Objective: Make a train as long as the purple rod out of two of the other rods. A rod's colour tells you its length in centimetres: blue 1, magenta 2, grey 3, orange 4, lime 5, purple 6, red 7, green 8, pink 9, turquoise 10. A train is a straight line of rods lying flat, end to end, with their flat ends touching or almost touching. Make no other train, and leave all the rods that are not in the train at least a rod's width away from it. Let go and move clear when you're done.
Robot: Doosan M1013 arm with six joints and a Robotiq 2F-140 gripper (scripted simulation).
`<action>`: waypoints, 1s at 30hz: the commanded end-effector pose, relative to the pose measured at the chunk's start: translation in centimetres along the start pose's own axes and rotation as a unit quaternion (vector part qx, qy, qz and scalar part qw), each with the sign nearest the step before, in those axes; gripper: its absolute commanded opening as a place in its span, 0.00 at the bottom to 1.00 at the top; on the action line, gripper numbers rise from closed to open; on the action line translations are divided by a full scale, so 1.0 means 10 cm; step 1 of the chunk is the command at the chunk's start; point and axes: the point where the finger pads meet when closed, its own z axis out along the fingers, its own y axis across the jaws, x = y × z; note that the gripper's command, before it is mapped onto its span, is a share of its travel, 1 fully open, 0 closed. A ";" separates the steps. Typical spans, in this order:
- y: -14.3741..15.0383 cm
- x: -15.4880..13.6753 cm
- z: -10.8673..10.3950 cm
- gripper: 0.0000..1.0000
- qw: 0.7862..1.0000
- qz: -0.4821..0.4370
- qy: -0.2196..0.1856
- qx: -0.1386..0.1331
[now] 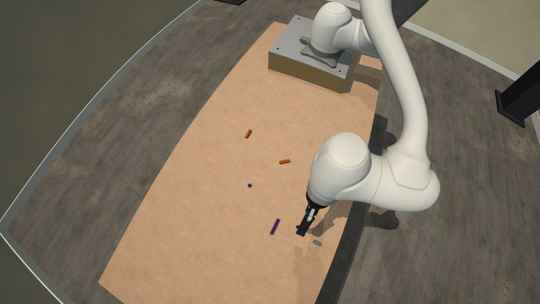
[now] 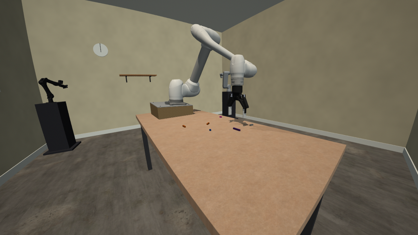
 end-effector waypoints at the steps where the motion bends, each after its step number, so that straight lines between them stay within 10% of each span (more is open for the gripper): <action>1: 0.00 0.00 0.00 1.00 1.000 0.000 0.000 0.000; 15: -0.70 0.34 -0.10 1.00 0.970 -0.245 0.000 0.000; 30: -1.60 0.63 -0.18 1.00 0.853 -0.522 0.000 0.000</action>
